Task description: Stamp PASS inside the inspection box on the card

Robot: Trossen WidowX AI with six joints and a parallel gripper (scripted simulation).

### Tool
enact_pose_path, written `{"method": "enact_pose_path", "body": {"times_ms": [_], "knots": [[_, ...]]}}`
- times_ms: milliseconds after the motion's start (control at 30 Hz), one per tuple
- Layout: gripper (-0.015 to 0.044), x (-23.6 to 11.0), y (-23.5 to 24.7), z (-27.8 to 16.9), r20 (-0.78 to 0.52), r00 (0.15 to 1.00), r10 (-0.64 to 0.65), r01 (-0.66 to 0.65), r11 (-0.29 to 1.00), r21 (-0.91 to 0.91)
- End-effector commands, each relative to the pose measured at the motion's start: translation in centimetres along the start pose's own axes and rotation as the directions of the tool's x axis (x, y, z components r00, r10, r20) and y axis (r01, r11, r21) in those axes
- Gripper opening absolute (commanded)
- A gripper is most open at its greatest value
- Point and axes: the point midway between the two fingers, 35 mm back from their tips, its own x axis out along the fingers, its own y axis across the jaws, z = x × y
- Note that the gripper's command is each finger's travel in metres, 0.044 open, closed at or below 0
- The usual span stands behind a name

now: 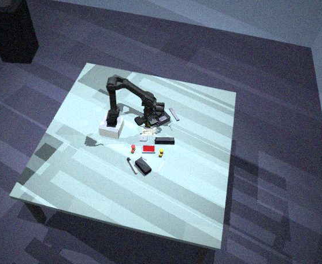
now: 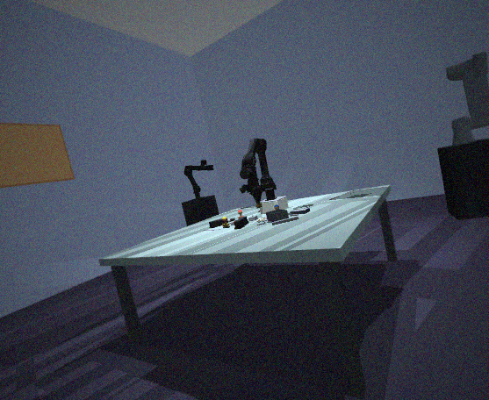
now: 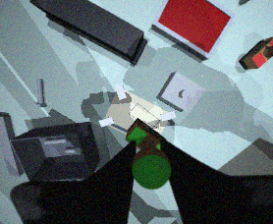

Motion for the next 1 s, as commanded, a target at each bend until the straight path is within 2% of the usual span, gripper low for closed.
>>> {"method": "enact_pose_path", "body": {"times_ms": [0, 967], "knots": [[0.0, 0.2, 0.0, -0.2, 0.0, 1.0, 0.002, -0.002, 1.0, 0.012], [0.0, 2.1, 0.2, -0.1, 0.0, 1.0, 0.002, -0.002, 1.0, 0.012]]}}
